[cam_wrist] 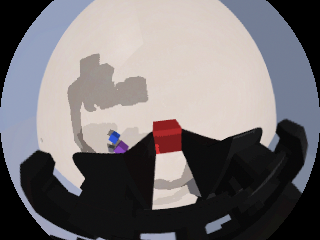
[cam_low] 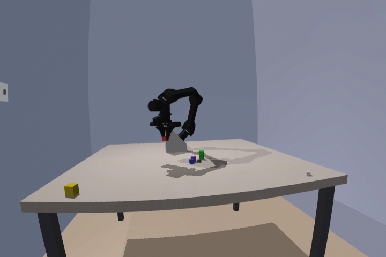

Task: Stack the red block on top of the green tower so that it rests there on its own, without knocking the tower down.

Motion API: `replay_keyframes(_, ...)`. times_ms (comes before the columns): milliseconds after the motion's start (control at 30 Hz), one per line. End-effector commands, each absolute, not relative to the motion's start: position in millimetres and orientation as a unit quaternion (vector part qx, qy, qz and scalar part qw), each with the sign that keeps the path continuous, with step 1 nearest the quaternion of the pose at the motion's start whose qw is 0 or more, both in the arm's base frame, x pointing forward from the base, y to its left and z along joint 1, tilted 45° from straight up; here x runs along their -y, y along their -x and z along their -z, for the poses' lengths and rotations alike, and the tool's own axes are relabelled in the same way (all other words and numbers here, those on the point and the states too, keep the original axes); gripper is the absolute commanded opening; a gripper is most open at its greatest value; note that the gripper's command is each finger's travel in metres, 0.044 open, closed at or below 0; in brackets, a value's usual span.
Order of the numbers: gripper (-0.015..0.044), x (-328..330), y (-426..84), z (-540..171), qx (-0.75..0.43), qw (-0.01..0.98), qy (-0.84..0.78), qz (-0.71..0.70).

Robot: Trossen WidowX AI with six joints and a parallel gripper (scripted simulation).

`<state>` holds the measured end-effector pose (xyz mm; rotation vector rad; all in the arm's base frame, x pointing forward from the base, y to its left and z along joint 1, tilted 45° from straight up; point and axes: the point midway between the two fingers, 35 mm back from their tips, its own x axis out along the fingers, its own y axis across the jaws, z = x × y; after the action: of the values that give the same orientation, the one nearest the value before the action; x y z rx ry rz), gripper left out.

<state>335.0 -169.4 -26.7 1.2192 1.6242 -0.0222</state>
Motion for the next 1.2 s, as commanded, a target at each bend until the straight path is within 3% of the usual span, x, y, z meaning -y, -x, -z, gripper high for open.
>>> replay_keyframes(0,0.0000,155.2,-337.5,13.1,-0.680,0.525,-0.511,0.010)
replay_keyframes(1167,0.0000,14.3,-306.9,-109.1,-0.681,0.520,-0.515,0.001)
